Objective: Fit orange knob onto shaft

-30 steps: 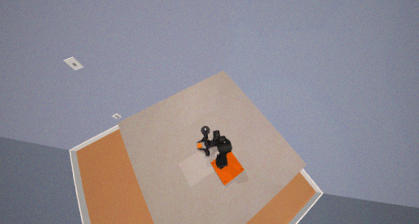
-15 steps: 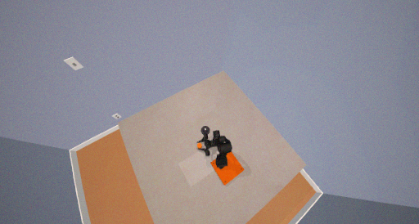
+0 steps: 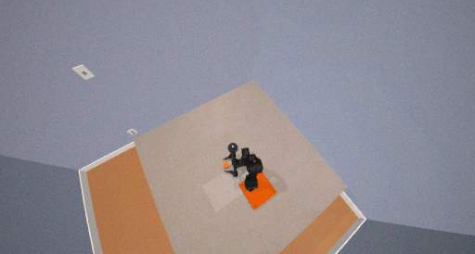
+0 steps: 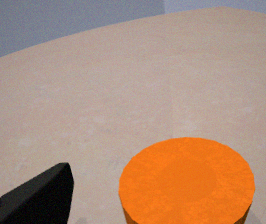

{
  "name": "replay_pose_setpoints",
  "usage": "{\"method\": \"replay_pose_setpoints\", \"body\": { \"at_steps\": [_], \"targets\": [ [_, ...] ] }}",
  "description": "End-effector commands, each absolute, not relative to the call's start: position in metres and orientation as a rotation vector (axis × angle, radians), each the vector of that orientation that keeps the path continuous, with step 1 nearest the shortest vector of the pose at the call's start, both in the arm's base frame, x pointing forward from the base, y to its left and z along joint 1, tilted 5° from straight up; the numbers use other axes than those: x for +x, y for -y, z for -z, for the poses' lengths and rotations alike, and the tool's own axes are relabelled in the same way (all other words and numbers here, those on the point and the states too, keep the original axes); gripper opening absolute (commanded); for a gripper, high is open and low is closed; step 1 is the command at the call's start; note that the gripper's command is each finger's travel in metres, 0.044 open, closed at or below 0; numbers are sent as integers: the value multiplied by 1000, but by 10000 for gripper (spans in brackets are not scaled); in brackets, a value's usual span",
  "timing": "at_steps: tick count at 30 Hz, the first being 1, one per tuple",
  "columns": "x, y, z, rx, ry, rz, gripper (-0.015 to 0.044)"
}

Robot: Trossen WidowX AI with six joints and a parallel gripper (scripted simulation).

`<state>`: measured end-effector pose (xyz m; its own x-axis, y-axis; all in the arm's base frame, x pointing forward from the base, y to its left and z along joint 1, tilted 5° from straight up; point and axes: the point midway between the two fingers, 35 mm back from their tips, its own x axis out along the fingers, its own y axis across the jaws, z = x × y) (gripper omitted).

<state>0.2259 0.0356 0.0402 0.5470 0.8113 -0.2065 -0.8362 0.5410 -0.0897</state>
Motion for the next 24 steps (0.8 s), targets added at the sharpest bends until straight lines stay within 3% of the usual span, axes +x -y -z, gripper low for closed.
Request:
{"method": "replay_pose_setpoints", "body": {
  "at_steps": [1, 16, 24],
  "targets": [
    [226, -36, -41, -182, -144, -983, 440],
    [220, -39, -120, -188, -161, -987, 440],
    [228, -58, -104, -323, -818, -1047, 440]
  ]
}}
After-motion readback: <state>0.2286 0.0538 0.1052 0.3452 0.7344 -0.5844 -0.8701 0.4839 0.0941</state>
